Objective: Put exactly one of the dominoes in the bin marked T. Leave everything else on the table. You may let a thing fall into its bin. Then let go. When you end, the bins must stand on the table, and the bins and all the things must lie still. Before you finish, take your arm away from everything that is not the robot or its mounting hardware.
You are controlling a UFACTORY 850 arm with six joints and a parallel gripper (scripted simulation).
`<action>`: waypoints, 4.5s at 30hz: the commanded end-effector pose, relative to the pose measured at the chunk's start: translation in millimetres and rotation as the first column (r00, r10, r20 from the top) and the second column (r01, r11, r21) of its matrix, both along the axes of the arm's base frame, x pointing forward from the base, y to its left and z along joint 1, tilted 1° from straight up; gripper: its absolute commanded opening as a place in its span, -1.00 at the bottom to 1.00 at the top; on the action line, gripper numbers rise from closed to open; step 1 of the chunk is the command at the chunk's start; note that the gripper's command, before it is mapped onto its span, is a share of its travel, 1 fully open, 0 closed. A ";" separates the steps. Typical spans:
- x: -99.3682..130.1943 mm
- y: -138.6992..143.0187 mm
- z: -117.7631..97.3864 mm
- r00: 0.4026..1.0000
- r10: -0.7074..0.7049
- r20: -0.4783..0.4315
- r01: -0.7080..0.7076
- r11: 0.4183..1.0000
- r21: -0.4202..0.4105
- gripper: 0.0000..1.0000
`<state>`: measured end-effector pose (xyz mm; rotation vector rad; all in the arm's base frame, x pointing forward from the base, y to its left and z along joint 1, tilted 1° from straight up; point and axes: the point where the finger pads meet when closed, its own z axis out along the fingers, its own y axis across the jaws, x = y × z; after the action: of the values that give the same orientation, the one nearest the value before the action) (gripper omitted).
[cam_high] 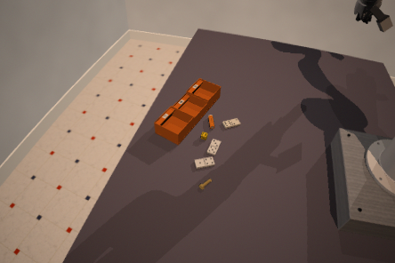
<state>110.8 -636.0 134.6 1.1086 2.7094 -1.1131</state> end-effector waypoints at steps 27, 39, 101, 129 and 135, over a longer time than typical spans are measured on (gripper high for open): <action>161.9 47.6 -1.4 0.821 0.564 -0.089 -0.552 0.824 0.131 -0.85; 212.5 77.6 -1.4 0.684 0.721 -0.109 -0.699 0.691 0.182 -0.85; 413.5 334.7 1.1 -0.498 0.860 -0.110 -0.790 -0.397 0.468 -0.85; 440.3 478.4 4.8 -0.918 0.396 -0.033 -0.342 -0.745 0.572 -0.85; 439.5 520.1 6.4 -0.975 0.223 -0.002 -0.180 -0.783 0.595 -0.85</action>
<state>549.6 -147.2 138.8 -2.6116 1.5036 -0.3809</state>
